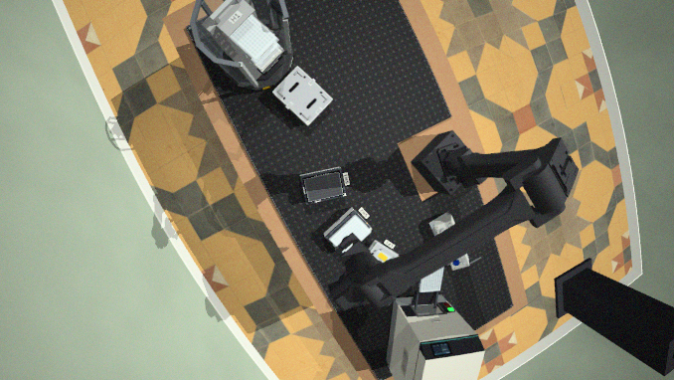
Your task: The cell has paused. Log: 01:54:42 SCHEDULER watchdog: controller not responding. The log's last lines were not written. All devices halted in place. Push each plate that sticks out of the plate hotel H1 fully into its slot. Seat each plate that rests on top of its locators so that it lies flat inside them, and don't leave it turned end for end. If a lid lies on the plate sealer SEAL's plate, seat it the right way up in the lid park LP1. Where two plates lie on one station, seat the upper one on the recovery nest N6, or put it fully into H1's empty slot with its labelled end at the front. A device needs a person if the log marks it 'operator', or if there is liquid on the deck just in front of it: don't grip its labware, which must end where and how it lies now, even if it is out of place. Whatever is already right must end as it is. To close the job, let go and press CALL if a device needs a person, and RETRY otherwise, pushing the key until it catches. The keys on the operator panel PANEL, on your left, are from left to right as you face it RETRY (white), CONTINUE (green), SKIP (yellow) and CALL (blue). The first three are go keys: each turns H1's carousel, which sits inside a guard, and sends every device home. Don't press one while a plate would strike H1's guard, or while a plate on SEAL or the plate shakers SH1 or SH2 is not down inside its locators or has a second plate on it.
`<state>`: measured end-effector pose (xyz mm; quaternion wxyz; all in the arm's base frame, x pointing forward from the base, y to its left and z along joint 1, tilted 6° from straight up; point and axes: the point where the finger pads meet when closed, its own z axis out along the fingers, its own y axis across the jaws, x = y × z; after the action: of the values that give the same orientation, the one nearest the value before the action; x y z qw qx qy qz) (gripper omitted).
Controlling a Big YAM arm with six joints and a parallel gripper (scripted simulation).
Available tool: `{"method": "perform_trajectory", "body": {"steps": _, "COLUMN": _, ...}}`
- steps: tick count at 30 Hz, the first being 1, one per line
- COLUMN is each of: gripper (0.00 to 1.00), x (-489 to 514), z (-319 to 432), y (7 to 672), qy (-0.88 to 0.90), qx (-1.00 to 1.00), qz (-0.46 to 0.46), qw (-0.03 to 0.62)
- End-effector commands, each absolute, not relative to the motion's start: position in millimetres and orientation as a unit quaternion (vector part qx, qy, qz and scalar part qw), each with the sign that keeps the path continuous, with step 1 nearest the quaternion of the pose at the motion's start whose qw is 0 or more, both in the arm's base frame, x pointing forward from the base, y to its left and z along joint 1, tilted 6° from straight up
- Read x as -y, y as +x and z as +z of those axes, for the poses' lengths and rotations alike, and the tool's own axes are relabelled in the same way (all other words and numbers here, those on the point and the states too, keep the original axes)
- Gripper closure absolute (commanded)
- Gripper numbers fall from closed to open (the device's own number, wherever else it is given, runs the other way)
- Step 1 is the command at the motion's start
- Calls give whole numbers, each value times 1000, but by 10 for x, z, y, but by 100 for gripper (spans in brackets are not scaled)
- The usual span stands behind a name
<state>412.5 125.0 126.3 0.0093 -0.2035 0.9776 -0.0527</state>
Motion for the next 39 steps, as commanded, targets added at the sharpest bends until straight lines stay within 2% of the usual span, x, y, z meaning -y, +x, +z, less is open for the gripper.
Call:
{"method": "perform_trajectory", "body": {"steps": 1, "gripper": 0, "x": -1369, "z": 1411, "y": 4203, "qy": -221, "qx": -973, "qz": -51, "qw": 36}}
{"method": "perform_trajectory", "body": {"steps": 12, "gripper": 0, "x": -1675, "z": 1209, "y": 3977, "qy": -212, "qx": -976, "qz": -53, "qw": 15}}
{"method": "perform_trajectory", "body": {"steps": 22, "gripper": 0, "x": -1949, "z": 1221, "y": 3923, "qy": -211, "qx": -976, "qz": -52, "qw": 20}}
{"method": "perform_trajectory", "body": {"steps": 39, "gripper": 0, "x": -1964, "z": 1315, "y": 3935, "qy": -384, "qx": -922, "qz": -52, "qw": 22}}
